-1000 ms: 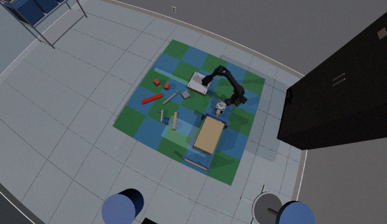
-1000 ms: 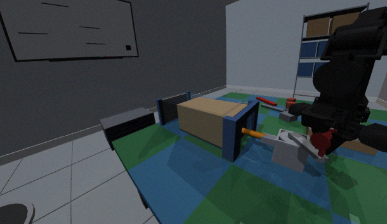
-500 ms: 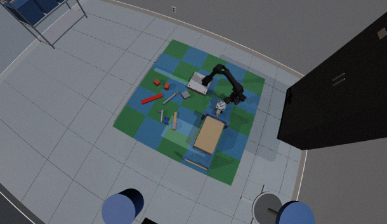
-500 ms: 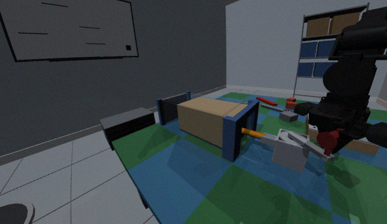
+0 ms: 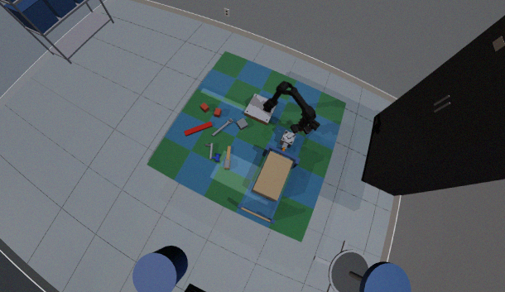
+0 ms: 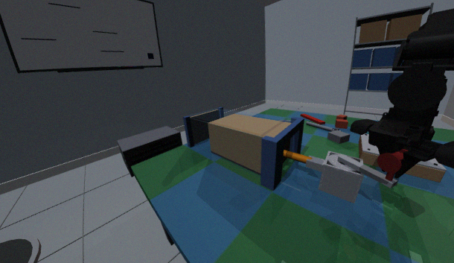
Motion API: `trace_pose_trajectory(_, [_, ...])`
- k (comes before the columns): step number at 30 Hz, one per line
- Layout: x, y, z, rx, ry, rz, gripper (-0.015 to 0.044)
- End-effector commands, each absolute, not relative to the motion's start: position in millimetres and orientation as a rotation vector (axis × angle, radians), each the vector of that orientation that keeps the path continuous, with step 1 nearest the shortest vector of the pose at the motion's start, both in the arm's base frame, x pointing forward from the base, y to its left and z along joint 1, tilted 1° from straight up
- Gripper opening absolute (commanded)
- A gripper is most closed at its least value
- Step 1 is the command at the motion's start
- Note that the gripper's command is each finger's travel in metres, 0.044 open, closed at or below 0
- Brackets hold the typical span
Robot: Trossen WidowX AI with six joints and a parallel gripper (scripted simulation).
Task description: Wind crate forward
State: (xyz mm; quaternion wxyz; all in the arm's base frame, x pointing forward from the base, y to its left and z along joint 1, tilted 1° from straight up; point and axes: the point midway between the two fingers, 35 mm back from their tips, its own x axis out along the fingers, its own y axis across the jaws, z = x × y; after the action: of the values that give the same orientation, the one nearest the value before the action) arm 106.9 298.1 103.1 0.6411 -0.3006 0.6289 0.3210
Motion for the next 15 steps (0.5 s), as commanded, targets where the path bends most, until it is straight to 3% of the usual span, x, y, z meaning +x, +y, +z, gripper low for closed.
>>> trace_pose_trajectory(1, [100.2,285.7,101.9,-0.697,1.457,0.721,0.0000])
trace_pose_trajectory(15, [94.5,267.9,101.5,-0.698,1.458,0.720,0.0000])
